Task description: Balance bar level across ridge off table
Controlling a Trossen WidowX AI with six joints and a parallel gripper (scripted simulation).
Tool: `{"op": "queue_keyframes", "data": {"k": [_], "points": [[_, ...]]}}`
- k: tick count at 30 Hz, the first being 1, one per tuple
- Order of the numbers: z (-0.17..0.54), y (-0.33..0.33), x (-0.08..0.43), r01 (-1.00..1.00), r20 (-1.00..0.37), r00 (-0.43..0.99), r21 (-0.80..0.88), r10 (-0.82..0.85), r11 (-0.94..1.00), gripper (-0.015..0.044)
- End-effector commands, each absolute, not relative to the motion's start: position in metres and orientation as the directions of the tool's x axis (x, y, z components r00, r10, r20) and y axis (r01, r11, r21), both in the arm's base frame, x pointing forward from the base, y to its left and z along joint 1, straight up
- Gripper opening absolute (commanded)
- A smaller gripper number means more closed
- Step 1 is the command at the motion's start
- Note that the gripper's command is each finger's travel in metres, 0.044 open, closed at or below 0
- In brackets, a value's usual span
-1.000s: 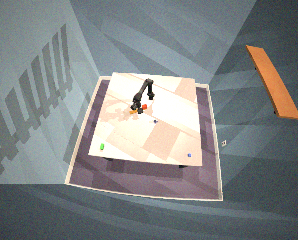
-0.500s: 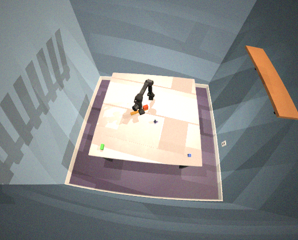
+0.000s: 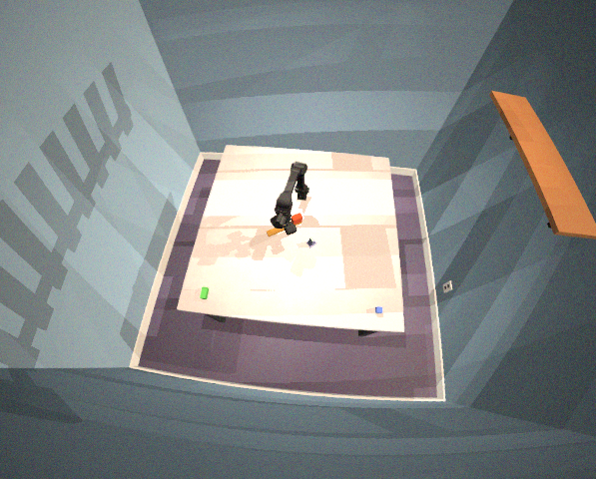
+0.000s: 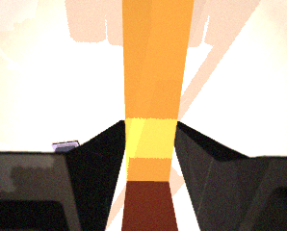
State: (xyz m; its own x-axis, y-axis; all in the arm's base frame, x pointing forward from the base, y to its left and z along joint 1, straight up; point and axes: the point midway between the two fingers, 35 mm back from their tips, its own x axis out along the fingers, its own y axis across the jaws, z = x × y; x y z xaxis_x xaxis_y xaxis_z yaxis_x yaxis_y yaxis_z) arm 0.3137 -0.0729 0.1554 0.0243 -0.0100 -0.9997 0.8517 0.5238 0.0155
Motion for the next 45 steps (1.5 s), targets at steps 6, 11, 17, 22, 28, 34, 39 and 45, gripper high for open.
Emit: {"op": "queue_keyframes", "data": {"k": [6,11,17,22,28,34,39,45], "points": [[0.159,-0.042,0.333,0.831,-0.999,0.032,0.024,-0.004,0.556,0.0000],[0.159,-0.026,0.342,0.819,-0.999,0.032,0.025,-0.002,0.573,0.0000],[0.159,-0.005,0.351,0.805,-0.999,0.033,0.026,-0.001,0.593,0.0000],[0.159,0.012,0.357,0.792,-0.999,0.034,0.027,0.001,0.609,0.0000],[0.159,0.034,0.364,0.778,-0.999,0.034,0.029,0.003,0.628,0.0000],[0.159,0.056,0.369,0.763,-0.999,0.035,0.030,0.005,0.645,0.0000],[0.159,0.069,0.372,0.755,-0.999,0.035,0.031,0.006,0.655,0.0000],[0.155,0.070,0.372,0.755,-0.999,0.035,0.031,0.007,0.655,0.0000]]}}
